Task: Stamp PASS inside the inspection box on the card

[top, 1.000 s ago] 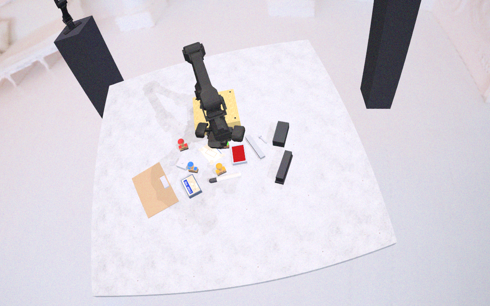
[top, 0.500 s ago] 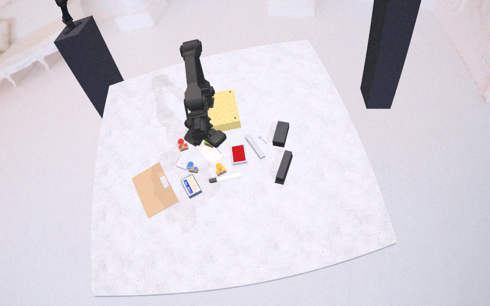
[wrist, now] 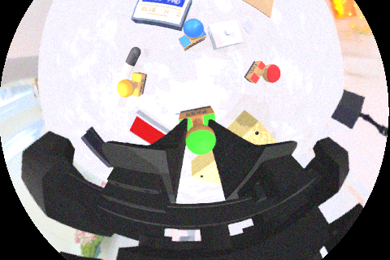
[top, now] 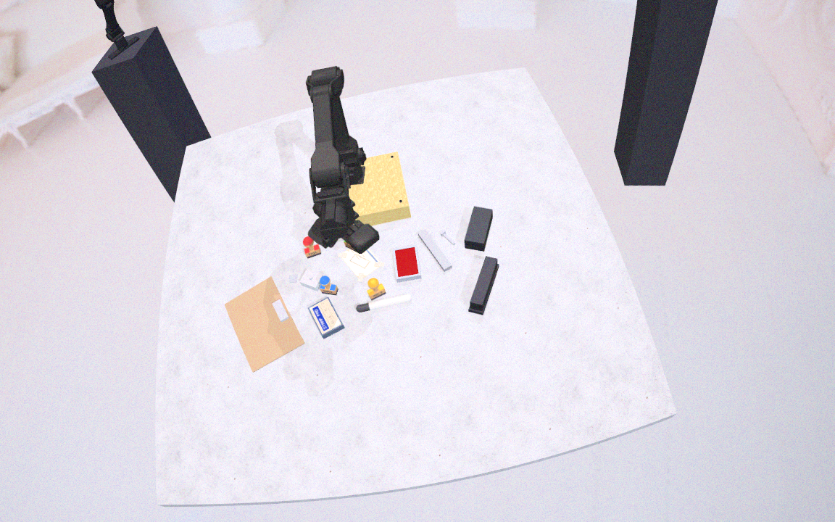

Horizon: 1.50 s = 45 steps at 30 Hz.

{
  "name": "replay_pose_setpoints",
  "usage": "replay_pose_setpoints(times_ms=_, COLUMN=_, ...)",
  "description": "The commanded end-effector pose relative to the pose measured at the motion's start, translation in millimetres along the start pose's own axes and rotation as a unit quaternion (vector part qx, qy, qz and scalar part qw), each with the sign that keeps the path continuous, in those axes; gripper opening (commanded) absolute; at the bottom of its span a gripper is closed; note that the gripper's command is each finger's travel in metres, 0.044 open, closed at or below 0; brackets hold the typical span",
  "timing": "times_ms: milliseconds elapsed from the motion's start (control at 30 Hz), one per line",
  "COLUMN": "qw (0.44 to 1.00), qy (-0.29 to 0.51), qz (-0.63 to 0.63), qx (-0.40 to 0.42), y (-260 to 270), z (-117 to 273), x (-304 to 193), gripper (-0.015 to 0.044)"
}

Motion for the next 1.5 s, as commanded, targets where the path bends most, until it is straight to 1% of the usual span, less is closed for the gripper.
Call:
replay_pose_setpoints(times_ms=0, qw=1.000, qy=0.002, qz=-0.004, qx=0.002, y=0, z=-4, x=0, gripper=0.0000)
replay_pose_setpoints(times_ms=1467, qw=1.000, qy=0.002, qz=-0.004, qx=0.003, y=1, z=-33, x=0, gripper=0.0000)
Point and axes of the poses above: the point midway between the two fingers, 35 mm back from their tips, its own z axis back along the fingers, its own y axis across the jaws, x = y × z, the point moved 4 cm from there along z, back along the fingers, and after that the axes turned 12 degrees about z, right-handed, at the moved point
